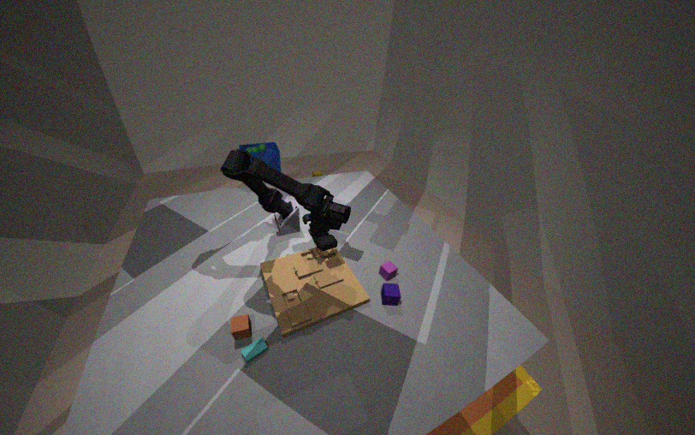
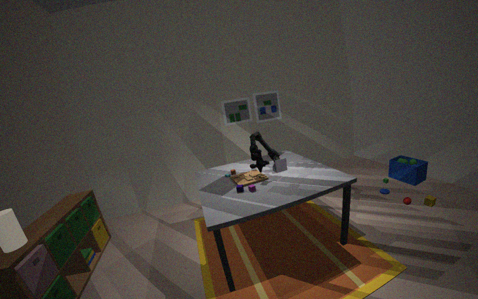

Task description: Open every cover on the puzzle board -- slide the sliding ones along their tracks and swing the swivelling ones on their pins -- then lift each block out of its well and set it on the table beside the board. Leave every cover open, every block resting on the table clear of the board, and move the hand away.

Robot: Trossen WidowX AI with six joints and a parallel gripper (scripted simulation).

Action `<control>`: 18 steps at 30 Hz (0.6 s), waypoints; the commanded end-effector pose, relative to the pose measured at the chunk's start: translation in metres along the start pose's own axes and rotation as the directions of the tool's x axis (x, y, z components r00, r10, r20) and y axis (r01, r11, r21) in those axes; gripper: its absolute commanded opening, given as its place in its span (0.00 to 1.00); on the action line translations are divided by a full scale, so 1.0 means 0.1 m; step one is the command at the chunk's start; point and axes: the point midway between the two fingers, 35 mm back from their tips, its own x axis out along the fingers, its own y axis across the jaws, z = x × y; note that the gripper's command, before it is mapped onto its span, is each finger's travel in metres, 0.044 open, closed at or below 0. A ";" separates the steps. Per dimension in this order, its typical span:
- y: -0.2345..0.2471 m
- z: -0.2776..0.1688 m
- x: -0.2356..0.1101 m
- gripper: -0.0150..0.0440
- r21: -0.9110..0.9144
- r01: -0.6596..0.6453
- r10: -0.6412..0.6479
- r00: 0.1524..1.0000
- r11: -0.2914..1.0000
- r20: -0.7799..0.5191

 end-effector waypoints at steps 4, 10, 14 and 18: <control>0.00 0.02 -0.09 0.25 0.006 0.000 0.000 1.000 1.000 0.003; -0.03 0.01 -0.11 0.25 0.000 0.000 0.000 1.000 1.000 0.000; -0.24 -0.04 -0.16 0.25 0.002 0.001 -0.001 1.000 1.000 0.002; -0.45 -0.12 -0.19 0.25 0.004 0.002 -0.002 1.000 1.000 0.003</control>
